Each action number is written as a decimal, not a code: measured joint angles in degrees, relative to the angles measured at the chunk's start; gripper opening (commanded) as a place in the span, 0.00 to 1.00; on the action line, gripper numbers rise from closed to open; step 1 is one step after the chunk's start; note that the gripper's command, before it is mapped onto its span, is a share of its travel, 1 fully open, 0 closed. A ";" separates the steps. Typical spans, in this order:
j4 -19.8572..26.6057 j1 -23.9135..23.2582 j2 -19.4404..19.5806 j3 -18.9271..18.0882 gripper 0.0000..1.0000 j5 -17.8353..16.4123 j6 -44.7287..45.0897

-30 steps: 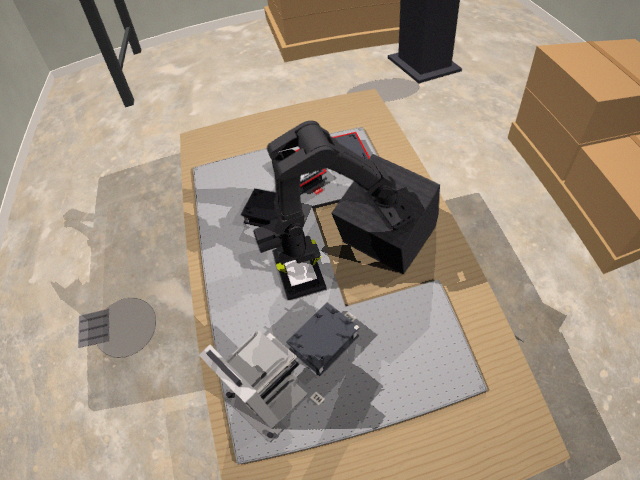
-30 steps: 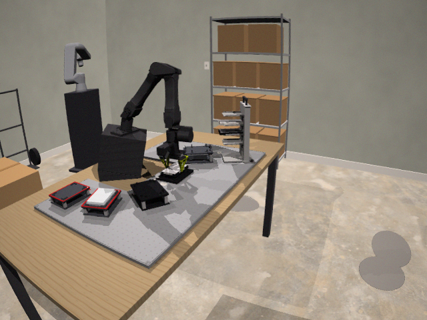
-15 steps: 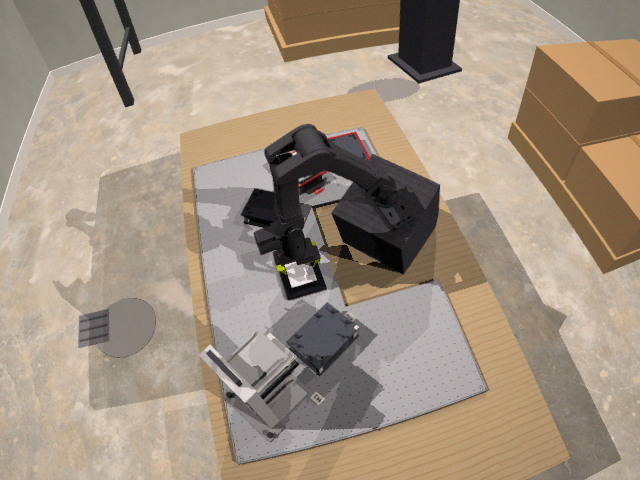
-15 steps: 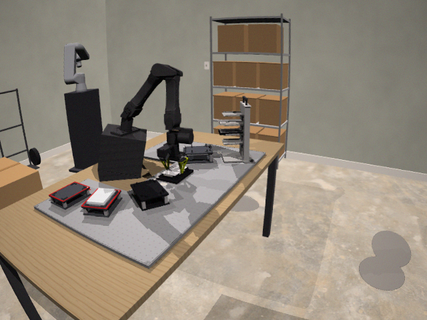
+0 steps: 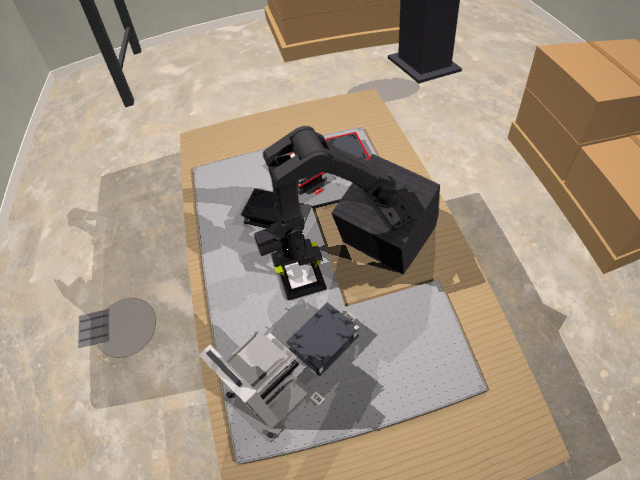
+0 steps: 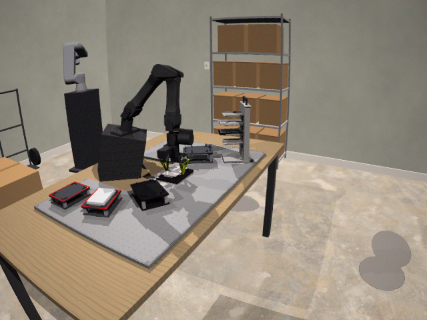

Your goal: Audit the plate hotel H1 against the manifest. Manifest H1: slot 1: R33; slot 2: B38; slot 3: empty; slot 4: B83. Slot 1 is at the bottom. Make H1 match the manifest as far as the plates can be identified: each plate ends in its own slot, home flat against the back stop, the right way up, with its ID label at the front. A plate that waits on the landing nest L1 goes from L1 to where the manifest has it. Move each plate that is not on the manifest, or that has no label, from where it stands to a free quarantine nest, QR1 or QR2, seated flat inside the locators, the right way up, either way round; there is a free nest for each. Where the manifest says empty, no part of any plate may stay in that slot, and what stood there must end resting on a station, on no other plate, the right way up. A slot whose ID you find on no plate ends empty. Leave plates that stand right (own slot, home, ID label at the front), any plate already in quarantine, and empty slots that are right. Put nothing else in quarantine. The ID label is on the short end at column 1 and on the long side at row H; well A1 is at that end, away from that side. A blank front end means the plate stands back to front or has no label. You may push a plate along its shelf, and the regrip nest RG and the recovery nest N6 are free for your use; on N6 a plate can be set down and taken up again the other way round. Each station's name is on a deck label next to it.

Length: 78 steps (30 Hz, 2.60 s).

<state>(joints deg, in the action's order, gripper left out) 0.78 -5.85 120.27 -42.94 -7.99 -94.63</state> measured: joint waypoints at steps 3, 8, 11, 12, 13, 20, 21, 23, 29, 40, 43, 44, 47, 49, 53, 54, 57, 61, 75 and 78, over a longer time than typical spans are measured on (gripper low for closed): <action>-0.02 0.00 0.00 -0.02 1.00 0.00 0.00; -0.02 -0.02 0.00 0.00 1.00 0.02 0.00; -0.02 -0.02 0.00 0.00 1.00 0.02 0.00; -0.02 -0.02 0.00 -0.02 1.00 0.02 0.00; -0.04 -0.02 0.00 -0.02 1.00 0.02 0.00; 2.47 -0.20 -4.09 0.46 1.00 0.00 0.33; 3.04 -0.33 -4.98 0.55 1.00 0.02 0.42; 4.11 -0.57 -6.62 0.63 1.00 0.02 0.57; 7.19 -0.87 -9.46 0.66 1.00 0.00 0.92; 13.70 -1.75 -16.22 0.68 1.00 -0.07 1.73; 14.64 -1.75 -16.22 0.68 1.00 -0.07 1.77; 14.78 -1.75 -16.22 0.68 1.00 -0.09 1.77; 15.08 -1.57 -16.22 0.68 1.00 -0.09 2.75; 15.23 -1.51 -16.22 0.68 1.00 -0.09 4.13; 15.41 -1.51 -16.22 0.68 1.00 -0.09 7.74; 15.43 -1.51 -16.22 0.68 1.00 -0.09 8.74; 15.47 -1.51 -16.22 0.68 1.00 -0.09 11.74; 15.52 -1.51 -16.22 0.68 1.00 -0.09 14.95; 15.54 -1.51 -16.22 0.68 1.00 -0.09 29.46; 15.54 -1.51 -16.22 0.68 1.00 -0.09 32.04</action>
<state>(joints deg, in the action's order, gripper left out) 16.32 -7.35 104.05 -42.26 -8.08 -62.59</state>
